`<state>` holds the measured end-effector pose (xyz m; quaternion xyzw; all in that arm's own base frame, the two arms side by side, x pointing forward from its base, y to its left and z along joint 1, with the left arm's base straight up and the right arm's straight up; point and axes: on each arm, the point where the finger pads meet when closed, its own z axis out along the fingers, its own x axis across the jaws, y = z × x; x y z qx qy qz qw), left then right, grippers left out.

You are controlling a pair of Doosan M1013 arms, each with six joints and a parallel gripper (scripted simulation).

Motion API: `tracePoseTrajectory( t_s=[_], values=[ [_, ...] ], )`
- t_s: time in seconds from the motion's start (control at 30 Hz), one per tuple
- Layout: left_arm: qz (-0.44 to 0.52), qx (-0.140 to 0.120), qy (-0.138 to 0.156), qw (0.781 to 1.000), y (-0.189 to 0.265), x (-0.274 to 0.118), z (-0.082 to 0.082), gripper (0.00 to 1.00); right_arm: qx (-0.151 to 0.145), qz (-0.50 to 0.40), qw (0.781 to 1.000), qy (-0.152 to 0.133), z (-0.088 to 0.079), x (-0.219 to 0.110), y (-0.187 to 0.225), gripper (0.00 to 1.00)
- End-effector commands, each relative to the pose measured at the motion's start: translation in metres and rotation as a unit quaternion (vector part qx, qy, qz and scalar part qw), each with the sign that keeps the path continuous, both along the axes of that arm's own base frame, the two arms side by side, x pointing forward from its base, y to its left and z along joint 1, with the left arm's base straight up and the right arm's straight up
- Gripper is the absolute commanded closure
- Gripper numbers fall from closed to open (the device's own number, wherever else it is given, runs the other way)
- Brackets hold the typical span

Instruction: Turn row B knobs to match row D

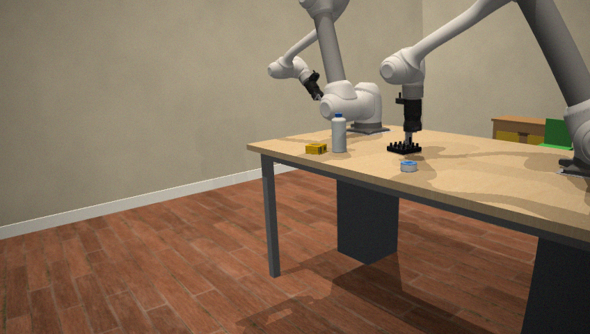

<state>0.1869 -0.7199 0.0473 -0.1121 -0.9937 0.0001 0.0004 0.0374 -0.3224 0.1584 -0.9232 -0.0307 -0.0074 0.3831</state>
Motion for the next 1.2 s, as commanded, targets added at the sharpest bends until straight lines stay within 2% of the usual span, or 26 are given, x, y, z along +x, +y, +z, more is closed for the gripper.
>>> tracePoseTrajectory(
  t_s=[0.0, 0.8, 0.83, 1.17],
  values=[
    [0.012, -0.001, -0.001, 1.0, -0.0005, 0.0002, 0.0011, 0.7, 0.0, 0.0, 1.0, 0.0, 0.0004, 0.0001, -0.0003, 0.0],
    [0.04, -0.001, -0.001, 0.999, -0.0005, 0.0002, 0.0011, 0.7, 0.0, 0.0, 1.0, 0.0, 0.0004, 0.0001, -0.0003, 0.0],
    [0.04, -0.001, -0.001, 0.999, -0.0005, 0.0002, 0.0011, 0.54, 0.0, 0.0, 1.0, 0.0, 0.0004, 0.0001, -0.0003, 0.0],
    [0.04, -0.001, -0.001, 0.999, -0.0005, 0.0002, 0.0011, 0.54, 0.0, 0.0, 1.0, 0.0, 0.0004, 0.0001, -0.0003, 0.0]
  ],
)
